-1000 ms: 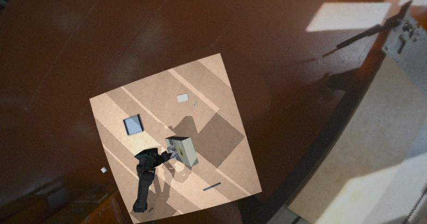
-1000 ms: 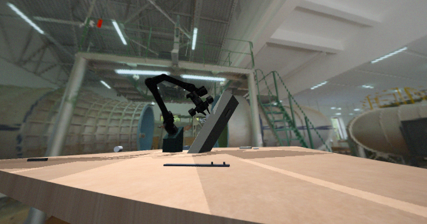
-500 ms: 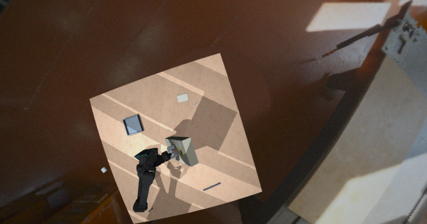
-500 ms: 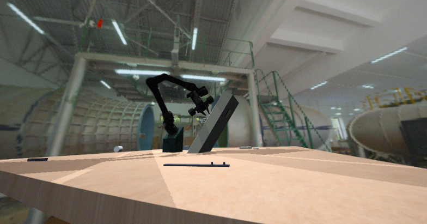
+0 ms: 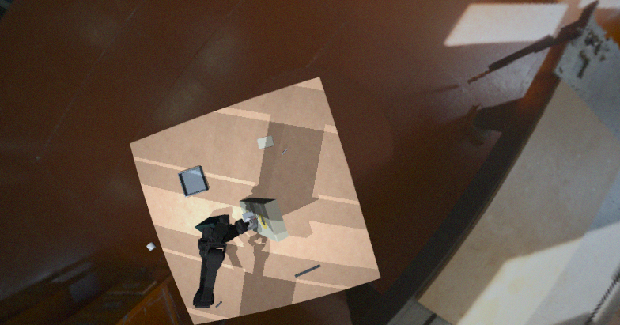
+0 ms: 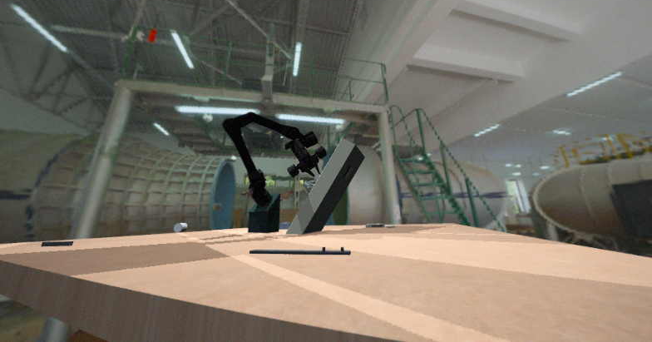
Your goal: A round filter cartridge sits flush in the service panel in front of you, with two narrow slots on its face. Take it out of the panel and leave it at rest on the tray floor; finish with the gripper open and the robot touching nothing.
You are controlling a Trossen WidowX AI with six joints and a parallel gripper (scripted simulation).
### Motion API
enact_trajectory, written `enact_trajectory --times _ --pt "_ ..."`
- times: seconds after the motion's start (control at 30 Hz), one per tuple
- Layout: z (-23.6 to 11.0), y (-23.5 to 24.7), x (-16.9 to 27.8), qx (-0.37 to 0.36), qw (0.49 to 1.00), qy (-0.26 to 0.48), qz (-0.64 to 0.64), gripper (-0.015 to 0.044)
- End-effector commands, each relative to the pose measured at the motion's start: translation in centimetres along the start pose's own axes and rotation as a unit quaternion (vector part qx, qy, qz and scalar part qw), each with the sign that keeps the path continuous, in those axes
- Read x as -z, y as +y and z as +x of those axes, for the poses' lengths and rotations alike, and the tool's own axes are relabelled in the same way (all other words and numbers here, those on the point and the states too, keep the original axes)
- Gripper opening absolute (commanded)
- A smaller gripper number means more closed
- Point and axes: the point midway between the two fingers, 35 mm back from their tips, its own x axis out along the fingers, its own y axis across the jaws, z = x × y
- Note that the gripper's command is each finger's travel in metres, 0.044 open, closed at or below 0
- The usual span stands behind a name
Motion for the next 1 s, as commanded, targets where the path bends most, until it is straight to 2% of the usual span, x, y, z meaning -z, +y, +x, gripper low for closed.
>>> enact_trajectory --times 0.0,0.57,0.63,0.73,0.8,0.97 --pt "0.0 0.0 -0.1 -0.002 1.000 -0.002 0.001 0.0099" --pt "0.0 0.0 -0.1 -0.002 1.000 -0.002 0.001 0.0099" --pt "-0.3 -0.8 0.1 0.024 1.000 0.003 -0.001 0.0099" --pt "-2.1 -4.1 0.9 0.122 0.992 0.029 -0.002 0.0099" --pt "-3.1 -5.4 1.5 0.160 0.986 0.046 0.001 0.0099" --pt "-3.3 -5.5 1.6 0.164 0.985 0.048 0.001 0.0099"
